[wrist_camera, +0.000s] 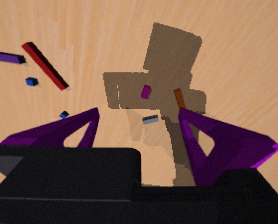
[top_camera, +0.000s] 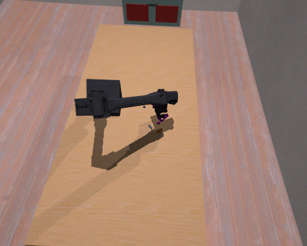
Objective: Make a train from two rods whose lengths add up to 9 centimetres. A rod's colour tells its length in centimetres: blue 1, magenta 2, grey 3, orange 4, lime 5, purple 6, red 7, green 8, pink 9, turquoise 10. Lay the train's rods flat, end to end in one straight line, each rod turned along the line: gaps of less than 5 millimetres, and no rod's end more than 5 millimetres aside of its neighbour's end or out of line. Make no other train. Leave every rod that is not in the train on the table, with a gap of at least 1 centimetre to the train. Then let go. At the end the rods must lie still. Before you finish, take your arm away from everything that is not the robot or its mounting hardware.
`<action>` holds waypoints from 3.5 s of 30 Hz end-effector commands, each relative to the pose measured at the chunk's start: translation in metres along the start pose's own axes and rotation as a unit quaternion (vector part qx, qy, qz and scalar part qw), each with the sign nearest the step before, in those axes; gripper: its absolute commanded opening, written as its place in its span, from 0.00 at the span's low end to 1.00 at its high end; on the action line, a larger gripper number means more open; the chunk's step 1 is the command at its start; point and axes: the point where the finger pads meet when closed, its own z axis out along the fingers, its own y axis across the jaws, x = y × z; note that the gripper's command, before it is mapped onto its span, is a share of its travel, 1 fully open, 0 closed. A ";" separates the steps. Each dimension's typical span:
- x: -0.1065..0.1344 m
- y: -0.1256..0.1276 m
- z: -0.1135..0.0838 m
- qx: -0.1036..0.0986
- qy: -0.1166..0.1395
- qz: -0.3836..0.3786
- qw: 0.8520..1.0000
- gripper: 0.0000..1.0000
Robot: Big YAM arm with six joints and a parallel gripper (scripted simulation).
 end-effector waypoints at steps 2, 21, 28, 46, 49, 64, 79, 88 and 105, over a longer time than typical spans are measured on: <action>-0.005 -0.019 -0.009 0.004 -0.012 0.065 0.998 1.00; -0.003 -0.022 -0.007 0.004 -0.008 0.158 0.987 0.23; -0.003 -0.022 -0.007 0.004 -0.008 0.158 0.987 0.23; -0.003 -0.022 -0.007 0.004 -0.008 0.157 0.988 0.23; -0.003 -0.022 -0.007 0.004 -0.008 0.157 0.988 0.23; 0.003 -0.014 0.008 0.003 0.001 0.157 0.988 0.23; 0.004 -0.013 0.022 0.003 0.001 0.149 0.989 0.23; 0.004 -0.013 0.034 0.003 0.002 0.149 0.989 0.23; 0.004 -0.013 0.052 0.003 0.002 0.149 0.989 0.23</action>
